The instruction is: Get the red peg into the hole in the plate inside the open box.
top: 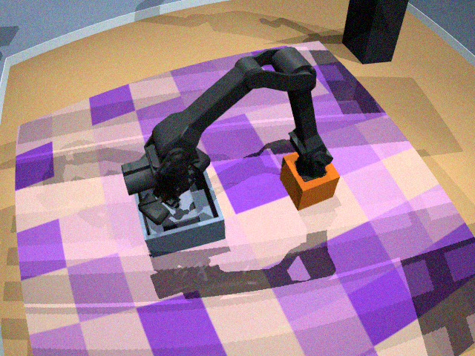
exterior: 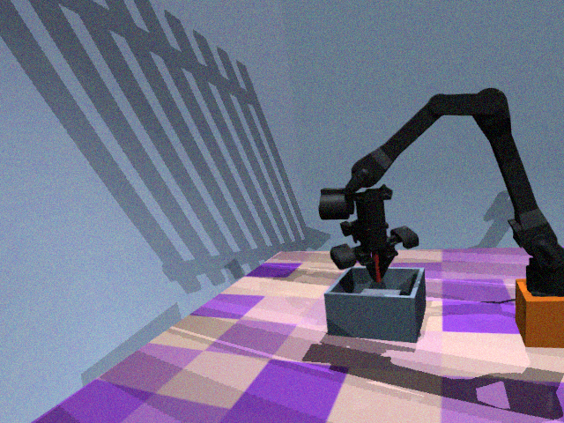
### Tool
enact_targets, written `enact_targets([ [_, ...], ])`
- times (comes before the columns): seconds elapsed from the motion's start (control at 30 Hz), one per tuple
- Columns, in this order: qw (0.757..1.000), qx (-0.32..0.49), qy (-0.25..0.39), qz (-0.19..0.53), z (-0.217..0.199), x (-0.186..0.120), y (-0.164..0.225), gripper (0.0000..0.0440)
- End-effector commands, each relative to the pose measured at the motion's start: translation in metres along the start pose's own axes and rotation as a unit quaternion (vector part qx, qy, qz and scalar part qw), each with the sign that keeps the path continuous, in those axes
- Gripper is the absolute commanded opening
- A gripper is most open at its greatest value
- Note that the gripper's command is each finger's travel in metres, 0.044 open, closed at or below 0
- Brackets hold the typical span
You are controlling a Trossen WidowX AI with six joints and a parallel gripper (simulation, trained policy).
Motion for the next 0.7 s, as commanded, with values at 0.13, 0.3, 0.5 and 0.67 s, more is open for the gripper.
enact_targets([
  [0.13, 0.999, -0.039, -0.015, 0.03, -0.002, 0.029, -0.008, 0.0021],
  [0.3, 0.997, -0.057, -0.018, 0.053, -0.002, 0.045, -0.008, 0.0133],
  [0.5, 0.996, -0.073, -0.024, 0.054, -0.004, 0.048, -0.021, 0.0172],
  [0.67, 0.995, -0.081, -0.029, 0.054, -0.001, 0.042, -0.034, 0.0196],
])
Point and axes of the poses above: the point midway between the two fingers, 35 mm back from their tips, its own x axis out along the fingers, its own z axis across the jaws, y = z × x, the point moved 10 cm from there along -x, back along the fingers, and after that the axes turned 11 degrees about -x, right-handed, at the moved point
